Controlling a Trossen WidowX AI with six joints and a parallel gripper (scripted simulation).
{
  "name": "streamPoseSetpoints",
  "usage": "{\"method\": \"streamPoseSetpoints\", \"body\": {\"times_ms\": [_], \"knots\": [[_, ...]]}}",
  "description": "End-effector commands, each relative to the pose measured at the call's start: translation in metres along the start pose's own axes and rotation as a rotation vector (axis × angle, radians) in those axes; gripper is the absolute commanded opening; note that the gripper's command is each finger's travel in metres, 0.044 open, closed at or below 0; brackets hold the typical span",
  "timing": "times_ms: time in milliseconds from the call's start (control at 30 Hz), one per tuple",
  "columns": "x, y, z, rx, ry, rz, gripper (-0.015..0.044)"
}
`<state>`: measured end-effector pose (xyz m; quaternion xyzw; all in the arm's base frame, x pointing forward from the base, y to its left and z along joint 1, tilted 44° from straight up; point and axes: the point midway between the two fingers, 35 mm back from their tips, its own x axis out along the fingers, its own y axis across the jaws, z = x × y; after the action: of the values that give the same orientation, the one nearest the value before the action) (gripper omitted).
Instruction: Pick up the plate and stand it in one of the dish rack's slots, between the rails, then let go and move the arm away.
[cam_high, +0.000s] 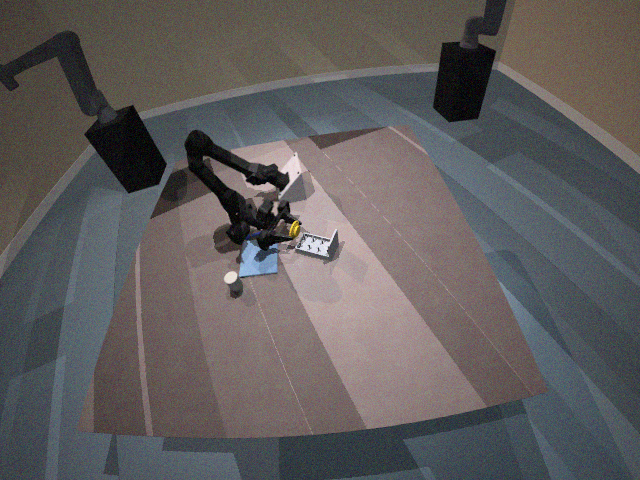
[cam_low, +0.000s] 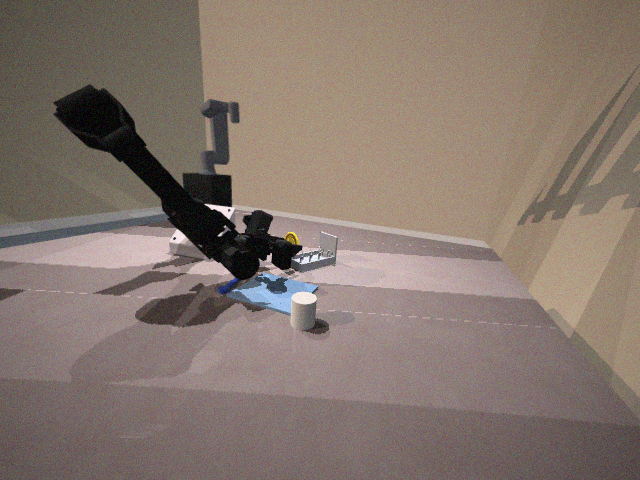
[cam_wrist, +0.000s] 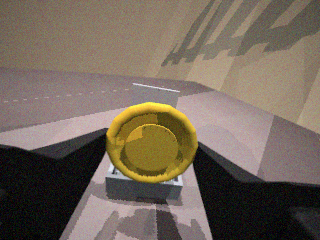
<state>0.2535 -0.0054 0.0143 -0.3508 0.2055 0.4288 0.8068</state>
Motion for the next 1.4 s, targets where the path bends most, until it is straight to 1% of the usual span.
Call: {"method": "streamPoseSetpoints", "body": {"times_ms": [0,333,533,700,1067,1233,1367], "knots": [[0.009,0.001,0.001,0.009,0.000,0.006,0.0000],[0.024,-0.001,0.002,0.000,0.000,-0.001,0.0000],[0.025,-0.001,0.002,-0.001,0.000,-0.001,0.0000],[0.036,-0.001,0.003,-0.007,-0.001,-0.006,0.0000],[0.040,0.000,0.004,-0.015,-0.002,-0.012,0.0000],[0.042,0.001,-0.016,-0.022,-0.001,-0.017,0.0000],[0.042,0.001,-0.016,-0.020,0.001,-0.017,0.0000]]}}
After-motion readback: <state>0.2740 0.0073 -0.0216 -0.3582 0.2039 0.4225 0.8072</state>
